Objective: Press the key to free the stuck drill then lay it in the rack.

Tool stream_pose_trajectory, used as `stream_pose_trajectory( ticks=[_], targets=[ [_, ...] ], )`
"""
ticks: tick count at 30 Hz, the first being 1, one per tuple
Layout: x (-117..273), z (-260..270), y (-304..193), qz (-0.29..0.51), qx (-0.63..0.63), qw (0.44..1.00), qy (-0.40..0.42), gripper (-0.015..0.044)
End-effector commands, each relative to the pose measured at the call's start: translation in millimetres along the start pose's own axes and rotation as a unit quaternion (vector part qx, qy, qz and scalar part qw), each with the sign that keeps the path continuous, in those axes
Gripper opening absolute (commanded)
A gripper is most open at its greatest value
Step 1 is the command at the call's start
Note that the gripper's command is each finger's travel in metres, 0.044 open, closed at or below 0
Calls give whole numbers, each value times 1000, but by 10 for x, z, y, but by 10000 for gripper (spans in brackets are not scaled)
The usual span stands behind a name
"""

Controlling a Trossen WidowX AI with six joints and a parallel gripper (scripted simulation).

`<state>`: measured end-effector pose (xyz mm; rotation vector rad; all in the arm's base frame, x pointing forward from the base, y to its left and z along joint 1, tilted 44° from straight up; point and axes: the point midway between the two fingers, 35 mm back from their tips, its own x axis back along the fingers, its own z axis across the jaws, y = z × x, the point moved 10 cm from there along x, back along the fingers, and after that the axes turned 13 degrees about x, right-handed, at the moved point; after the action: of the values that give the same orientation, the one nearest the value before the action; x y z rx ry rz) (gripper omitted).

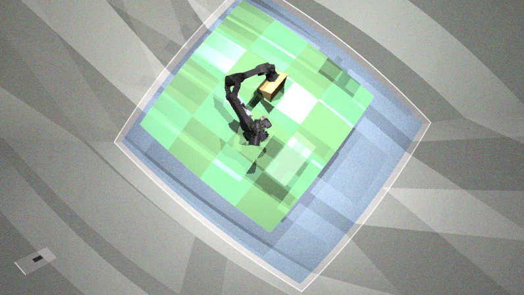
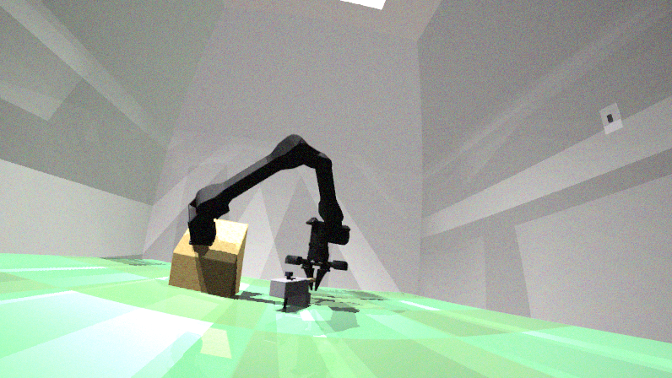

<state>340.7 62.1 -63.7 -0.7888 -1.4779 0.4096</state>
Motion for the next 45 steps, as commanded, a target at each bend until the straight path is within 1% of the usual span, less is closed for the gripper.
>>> stream_pose_trajectory(
  ticks=[1, 45],
  targets=[
    [33, 2, -1, -2, 0, 1000, 0, 0],
    [197, -3, -49, -3, 0, 1000, 0, 0]
  ],
)
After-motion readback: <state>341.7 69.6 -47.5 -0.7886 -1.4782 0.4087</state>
